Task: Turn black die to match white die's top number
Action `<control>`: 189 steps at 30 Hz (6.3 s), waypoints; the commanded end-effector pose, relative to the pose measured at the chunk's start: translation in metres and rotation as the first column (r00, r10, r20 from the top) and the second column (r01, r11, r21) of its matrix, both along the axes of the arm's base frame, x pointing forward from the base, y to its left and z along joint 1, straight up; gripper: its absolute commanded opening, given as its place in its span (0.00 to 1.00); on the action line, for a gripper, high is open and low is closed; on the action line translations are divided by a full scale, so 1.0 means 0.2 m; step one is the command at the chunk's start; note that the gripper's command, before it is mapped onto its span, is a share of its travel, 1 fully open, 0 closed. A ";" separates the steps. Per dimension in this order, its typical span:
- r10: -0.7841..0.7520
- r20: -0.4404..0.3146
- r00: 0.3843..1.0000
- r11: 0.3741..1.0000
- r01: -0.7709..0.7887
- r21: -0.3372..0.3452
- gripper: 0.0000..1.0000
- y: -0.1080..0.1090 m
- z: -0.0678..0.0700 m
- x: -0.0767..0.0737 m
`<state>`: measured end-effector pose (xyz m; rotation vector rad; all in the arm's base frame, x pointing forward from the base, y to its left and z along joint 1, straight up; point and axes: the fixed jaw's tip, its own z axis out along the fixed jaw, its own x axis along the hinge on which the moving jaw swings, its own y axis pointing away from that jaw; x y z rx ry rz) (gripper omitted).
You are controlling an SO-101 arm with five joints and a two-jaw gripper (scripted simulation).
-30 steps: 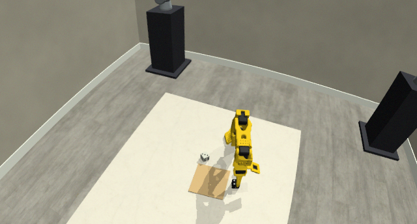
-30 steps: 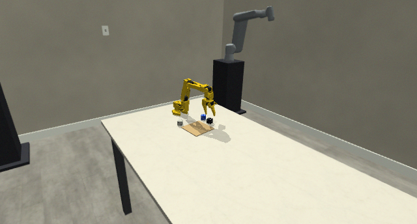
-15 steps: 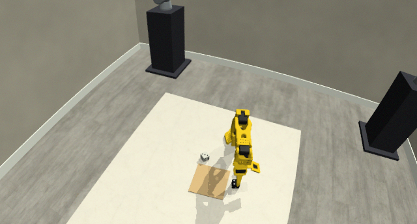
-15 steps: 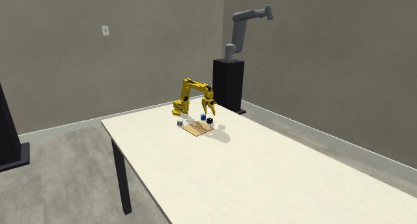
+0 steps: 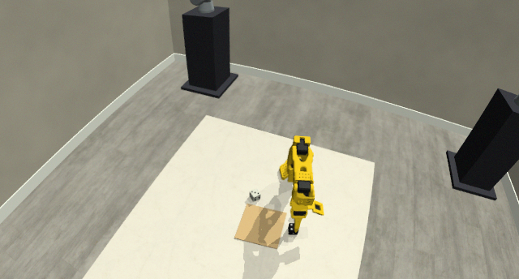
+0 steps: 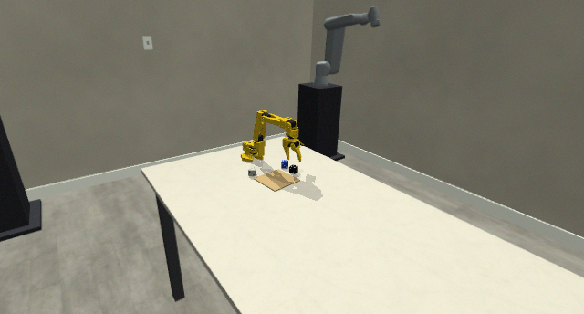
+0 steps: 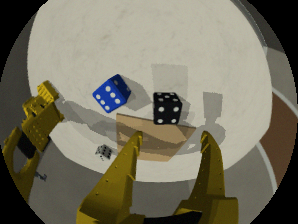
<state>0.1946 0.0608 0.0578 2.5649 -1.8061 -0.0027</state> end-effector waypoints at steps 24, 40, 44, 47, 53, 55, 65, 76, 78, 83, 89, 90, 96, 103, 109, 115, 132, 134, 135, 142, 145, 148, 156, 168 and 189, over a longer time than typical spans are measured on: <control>0.008 0.082 0.997 1.000 -0.011 0.027 0.35 0.02 -0.07 0.05; 0.008 0.082 0.997 1.000 -0.011 0.027 0.35 0.02 -0.15 0.05; 0.008 0.082 0.997 1.000 -0.011 0.027 0.35 0.02 -0.15 0.05; 0.008 0.082 0.997 1.000 -0.011 0.027 0.35 0.02 -0.15 0.05; 0.008 0.082 0.997 1.000 -0.011 0.027 0.35 0.02 -0.15 0.05; 0.008 0.082 0.997 1.000 -0.011 0.027 0.34 0.02 -0.15 0.05; 0.008 0.082 0.997 1.000 -0.011 0.027 0.30 0.03 -0.15 0.06; 0.008 0.082 0.997 1.000 -0.011 0.027 0.22 0.03 -0.15 0.09; 0.008 0.082 0.997 1.000 -0.011 0.027 0.21 0.04 -0.15 0.09; 0.008 0.082 0.997 1.000 -0.011 0.027 0.19 0.04 -0.15 0.09; 0.008 0.082 0.997 1.000 -0.011 0.027 0.16 0.04 -0.15 0.10; 0.008 0.082 0.997 1.000 -0.011 0.027 0.16 0.04 -0.15 0.10; 0.008 0.082 0.997 1.000 -0.011 0.027 0.16 0.04 -0.15 0.10; 0.008 0.082 0.997 1.000 -0.011 0.027 0.13 0.04 -0.15 0.10; 0.008 0.082 0.997 1.000 -0.011 0.027 0.02 0.04 -0.15 0.10; 0.008 0.082 0.997 1.000 -0.011 0.027 0.00 0.04 -0.15 0.10; 0.008 0.082 0.997 1.000 -0.011 0.027 0.00 0.04 -0.02 0.10; 0.008 0.082 0.997 1.000 -0.011 0.027 0.00 0.04 0.01 0.10; 0.008 0.082 0.997 1.000 -0.011 0.027 0.00 0.04 0.02 0.09; 0.008 0.082 0.997 1.000 -0.011 0.027 0.00 0.03 0.09 0.08; 0.008 0.082 0.997 1.000 -0.011 0.027 0.00 0.03 0.10 0.08; 0.008 0.082 0.997 1.000 -0.011 0.027 0.00 0.03 0.10 0.08; 0.008 0.082 0.997 1.000 -0.011 0.027 0.00 0.03 0.10 0.08; 0.010 0.082 0.997 1.000 -0.012 0.027 0.00 0.03 0.10 0.08; 0.475 0.081 0.876 0.878 -0.478 0.030 0.00 0.28 0.07 -0.44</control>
